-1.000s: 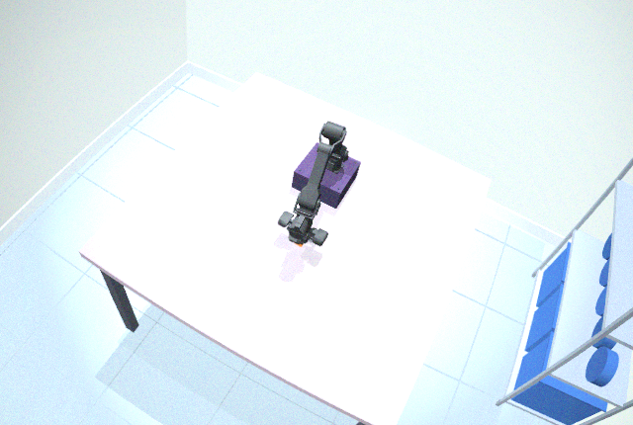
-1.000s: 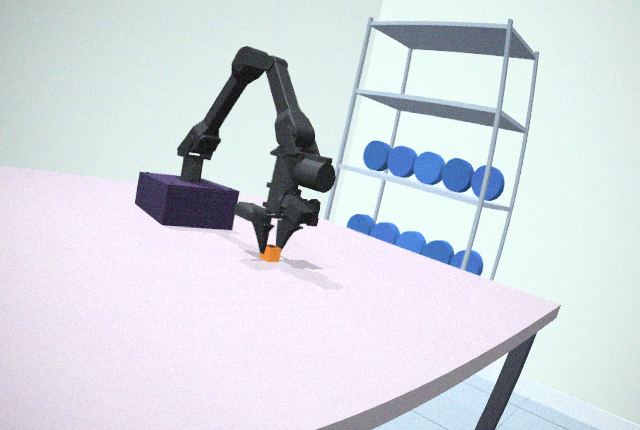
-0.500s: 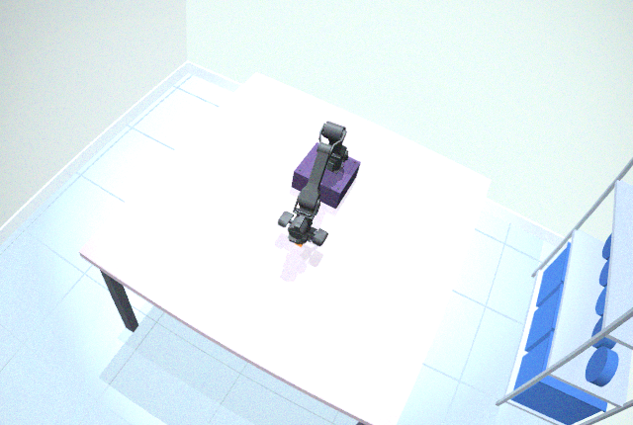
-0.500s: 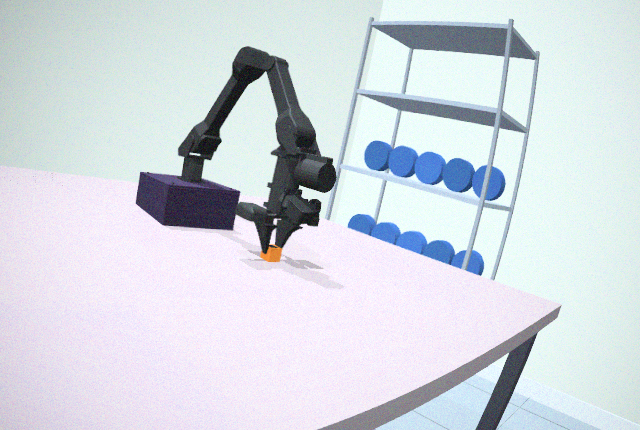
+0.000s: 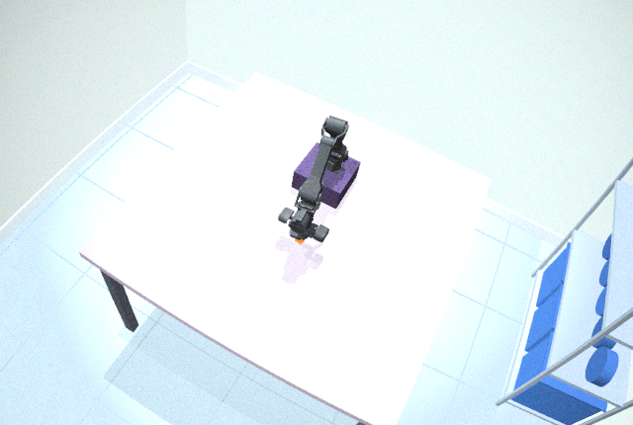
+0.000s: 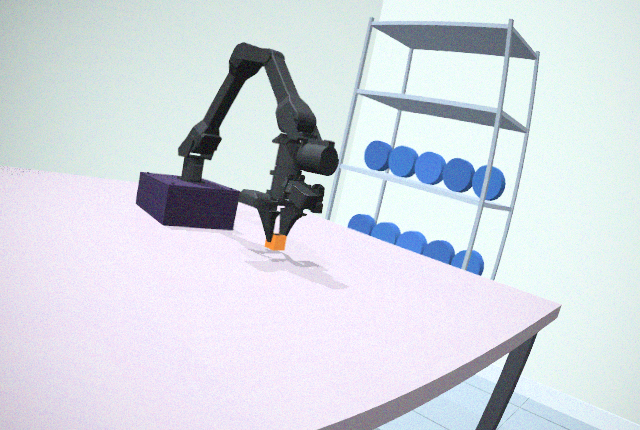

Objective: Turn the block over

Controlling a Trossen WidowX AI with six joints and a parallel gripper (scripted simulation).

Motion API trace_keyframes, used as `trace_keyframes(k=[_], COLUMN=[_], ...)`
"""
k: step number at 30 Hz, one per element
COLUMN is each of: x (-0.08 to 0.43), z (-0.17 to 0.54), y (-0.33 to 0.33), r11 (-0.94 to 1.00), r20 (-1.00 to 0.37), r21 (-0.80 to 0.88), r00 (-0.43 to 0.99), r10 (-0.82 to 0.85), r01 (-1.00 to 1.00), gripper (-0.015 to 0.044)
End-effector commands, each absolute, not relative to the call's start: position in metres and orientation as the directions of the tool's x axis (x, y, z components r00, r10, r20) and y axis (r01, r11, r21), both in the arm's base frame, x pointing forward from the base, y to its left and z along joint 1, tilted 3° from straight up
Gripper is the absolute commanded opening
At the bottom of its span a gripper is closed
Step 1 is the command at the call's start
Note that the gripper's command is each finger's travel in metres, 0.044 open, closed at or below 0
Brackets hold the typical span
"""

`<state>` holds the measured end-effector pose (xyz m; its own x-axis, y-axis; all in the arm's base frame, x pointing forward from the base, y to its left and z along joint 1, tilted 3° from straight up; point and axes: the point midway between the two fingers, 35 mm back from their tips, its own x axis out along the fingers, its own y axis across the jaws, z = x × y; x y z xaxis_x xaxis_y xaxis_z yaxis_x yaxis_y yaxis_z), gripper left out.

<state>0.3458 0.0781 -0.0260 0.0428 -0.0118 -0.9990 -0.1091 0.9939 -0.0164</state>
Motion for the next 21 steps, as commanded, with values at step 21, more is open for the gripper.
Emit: trace_keyframes(k=[21], x=[0.3413], z=[-0.0366], y=[0.0777], r11=[0.993], r20=[-0.918], r21=[-0.021], r00=[0.396], r10=[0.027], r01=[-0.115], gripper=[0.0])
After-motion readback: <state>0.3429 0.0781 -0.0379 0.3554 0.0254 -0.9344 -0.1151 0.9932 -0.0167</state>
